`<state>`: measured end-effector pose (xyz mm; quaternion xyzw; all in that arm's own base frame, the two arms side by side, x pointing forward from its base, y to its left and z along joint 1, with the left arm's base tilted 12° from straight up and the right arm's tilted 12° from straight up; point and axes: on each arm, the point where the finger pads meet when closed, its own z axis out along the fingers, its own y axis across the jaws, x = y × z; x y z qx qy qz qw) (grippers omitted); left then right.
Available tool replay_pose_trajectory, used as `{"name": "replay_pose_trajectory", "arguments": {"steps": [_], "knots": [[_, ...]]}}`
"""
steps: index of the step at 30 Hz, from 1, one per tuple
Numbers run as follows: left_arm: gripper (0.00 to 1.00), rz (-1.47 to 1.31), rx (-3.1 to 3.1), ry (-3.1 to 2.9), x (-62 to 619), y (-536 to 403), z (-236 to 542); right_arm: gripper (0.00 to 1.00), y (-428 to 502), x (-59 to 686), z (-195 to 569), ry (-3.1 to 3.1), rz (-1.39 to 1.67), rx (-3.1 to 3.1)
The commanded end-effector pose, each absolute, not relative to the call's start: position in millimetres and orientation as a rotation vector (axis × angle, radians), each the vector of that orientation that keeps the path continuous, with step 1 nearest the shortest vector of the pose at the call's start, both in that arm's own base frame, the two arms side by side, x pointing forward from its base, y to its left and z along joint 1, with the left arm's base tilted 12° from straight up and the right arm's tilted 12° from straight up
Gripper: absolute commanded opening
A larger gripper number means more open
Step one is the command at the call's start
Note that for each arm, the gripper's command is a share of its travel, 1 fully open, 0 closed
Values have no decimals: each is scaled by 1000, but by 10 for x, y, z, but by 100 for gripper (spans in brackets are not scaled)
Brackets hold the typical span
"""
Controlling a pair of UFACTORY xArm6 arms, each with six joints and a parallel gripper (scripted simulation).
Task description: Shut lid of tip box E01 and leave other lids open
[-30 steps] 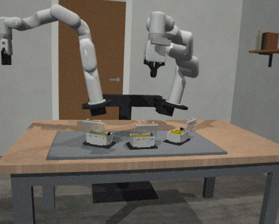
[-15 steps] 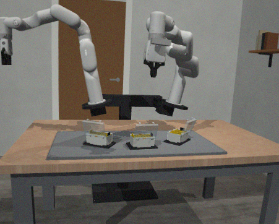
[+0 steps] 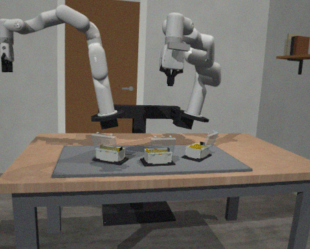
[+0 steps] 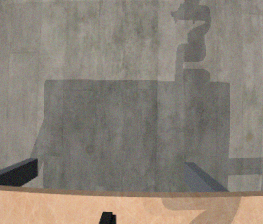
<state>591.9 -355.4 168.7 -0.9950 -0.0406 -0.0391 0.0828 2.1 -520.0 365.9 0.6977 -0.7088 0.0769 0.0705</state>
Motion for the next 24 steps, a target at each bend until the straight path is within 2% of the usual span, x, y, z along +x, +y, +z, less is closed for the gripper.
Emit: {"name": "replay_pose_trajectory", "arguments": {"steps": [1, 24], "knots": [[0, -31, -2933, -130, 5931, -3556, 1669, 100, -5204, 21, 3682, -2129, 237, 2096], [0, -31, -2933, -130, 5944, -3342, 644, 100, -5204, 21, 3682, -2129, 237, 2096]]}}
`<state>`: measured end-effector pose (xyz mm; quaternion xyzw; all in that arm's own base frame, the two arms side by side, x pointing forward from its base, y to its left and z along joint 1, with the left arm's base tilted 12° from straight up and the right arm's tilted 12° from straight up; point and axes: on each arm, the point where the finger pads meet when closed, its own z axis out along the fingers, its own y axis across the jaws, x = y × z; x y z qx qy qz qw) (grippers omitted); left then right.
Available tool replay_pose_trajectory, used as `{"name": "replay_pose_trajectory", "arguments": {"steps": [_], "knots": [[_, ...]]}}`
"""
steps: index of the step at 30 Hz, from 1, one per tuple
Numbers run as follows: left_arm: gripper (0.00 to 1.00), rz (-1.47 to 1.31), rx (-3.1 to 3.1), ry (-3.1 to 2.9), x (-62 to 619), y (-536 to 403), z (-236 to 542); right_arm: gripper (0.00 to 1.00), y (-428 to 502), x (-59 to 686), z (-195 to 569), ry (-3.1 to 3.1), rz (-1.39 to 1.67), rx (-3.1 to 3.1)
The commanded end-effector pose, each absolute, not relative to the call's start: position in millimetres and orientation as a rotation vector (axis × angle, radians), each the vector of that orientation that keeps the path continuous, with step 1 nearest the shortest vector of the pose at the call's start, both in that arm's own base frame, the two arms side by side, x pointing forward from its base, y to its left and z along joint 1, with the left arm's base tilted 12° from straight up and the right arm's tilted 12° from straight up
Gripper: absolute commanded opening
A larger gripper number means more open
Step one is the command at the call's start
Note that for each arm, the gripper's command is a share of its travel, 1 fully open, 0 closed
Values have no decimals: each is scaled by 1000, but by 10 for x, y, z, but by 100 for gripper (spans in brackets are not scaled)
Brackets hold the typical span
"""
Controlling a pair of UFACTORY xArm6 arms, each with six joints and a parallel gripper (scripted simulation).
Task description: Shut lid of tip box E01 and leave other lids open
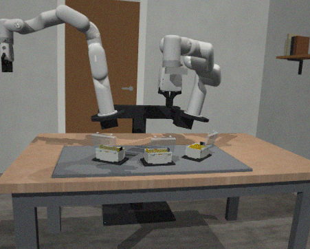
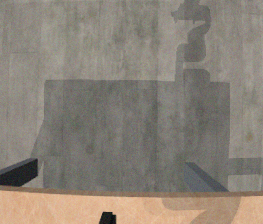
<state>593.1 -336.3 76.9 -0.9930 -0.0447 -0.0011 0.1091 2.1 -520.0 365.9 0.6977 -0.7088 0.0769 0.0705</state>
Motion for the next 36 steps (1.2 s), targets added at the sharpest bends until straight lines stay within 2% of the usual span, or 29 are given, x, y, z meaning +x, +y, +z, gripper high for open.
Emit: {"name": "replay_pose_trajectory", "arguments": {"steps": [1, 20, 36], "knots": [[0, -31, -2933, -130, 5945, -3331, 595, 100, -5204, 21, 3682, -2129, 237, 2096], [0, -32, -2933, -130, 5954, -3156, -237, 100, -5204, 21, 3682, -2129, 237, 2096], [0, -32, -2933, -130, 5954, -3156, -237, 100, -5204, 21, 3682, -2129, 237, 2096]]}}
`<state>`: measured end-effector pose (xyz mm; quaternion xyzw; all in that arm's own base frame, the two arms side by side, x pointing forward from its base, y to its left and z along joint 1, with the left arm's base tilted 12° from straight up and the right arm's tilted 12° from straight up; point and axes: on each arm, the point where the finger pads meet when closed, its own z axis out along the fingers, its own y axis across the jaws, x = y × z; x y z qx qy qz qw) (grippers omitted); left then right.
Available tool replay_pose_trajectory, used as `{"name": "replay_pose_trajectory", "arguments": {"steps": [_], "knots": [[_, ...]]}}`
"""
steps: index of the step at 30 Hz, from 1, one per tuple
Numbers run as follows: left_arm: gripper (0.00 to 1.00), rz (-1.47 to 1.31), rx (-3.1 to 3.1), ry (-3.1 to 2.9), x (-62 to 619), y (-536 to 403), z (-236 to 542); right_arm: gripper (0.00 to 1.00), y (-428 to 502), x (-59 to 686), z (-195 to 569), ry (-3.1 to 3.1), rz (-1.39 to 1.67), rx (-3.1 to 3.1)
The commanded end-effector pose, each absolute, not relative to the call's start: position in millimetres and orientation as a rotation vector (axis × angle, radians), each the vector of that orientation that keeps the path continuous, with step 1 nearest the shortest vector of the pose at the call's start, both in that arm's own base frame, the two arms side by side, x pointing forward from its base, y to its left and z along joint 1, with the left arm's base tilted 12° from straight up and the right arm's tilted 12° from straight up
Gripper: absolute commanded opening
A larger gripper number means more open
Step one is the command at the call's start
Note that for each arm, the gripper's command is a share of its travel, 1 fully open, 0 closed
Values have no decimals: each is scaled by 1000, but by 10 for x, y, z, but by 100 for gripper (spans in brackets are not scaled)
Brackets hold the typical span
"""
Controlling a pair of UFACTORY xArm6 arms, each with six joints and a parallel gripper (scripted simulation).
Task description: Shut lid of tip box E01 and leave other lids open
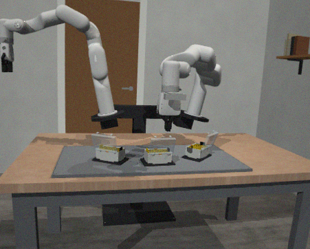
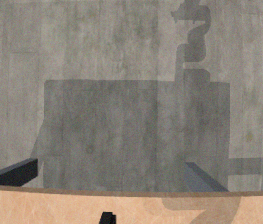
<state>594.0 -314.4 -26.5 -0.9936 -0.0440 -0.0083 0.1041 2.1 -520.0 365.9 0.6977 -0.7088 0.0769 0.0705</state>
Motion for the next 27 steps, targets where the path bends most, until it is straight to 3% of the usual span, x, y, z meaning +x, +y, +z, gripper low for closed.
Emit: {"name": "replay_pose_trajectory", "arguments": {"steps": [1, 27], "knots": [[0, -32, -2933, -130, 5954, -3156, -237, 100, -5204, 21, 3682, -2129, 237, 2096], [0, -32, -2933, -130, 5958, -3080, -596, 100, -5204, 21, 3682, -2129, 237, 2096]]}}
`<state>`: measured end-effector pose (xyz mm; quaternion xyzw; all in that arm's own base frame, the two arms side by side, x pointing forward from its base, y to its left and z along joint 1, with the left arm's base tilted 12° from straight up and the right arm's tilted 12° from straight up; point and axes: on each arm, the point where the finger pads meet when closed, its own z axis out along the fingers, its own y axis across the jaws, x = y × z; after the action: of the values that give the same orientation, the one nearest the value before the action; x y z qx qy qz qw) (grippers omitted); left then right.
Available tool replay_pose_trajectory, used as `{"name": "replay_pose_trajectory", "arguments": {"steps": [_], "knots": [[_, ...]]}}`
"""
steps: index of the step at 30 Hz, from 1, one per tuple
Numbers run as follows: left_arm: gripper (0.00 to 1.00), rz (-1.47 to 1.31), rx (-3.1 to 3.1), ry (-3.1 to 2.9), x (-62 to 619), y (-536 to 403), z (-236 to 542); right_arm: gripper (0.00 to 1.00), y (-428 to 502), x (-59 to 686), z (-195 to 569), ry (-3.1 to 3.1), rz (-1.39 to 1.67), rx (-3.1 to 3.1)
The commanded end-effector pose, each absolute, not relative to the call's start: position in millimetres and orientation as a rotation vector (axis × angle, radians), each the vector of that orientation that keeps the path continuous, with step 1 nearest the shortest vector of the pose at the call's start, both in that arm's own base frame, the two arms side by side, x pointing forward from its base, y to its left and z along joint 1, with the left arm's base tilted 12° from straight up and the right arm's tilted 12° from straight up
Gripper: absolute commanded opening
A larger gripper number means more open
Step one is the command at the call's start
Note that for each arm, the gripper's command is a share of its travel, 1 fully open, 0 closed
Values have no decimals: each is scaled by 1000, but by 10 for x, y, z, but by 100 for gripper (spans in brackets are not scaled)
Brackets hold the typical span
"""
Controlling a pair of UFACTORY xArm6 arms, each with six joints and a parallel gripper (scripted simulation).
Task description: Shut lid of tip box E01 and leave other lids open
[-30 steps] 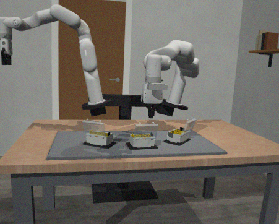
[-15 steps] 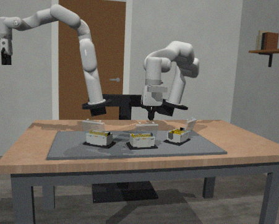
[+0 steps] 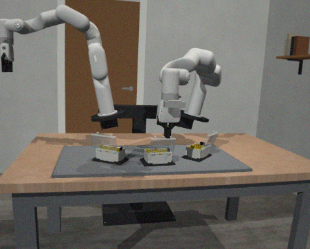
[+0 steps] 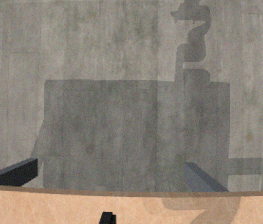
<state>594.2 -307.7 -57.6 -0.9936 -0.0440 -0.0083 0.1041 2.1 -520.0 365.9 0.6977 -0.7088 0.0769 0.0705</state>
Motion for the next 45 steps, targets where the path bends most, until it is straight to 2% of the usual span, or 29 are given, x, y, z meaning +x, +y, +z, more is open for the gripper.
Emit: {"name": "replay_pose_trajectory", "arguments": {"steps": [1, 21, 45], "knots": [[0, -32, -2933, -130, 5958, -3077, -612, 100, -5204, 21, 3682, -2129, 237, 2096], [0, -32, -2933, -130, 5961, -3016, -902, 100, -5204, 21, 3682, -2129, 237, 2096], [0, -32, -2933, -130, 5843, -3030, -890, 100, -5204, 21, 3682, -2129, 237, 2096]]}}
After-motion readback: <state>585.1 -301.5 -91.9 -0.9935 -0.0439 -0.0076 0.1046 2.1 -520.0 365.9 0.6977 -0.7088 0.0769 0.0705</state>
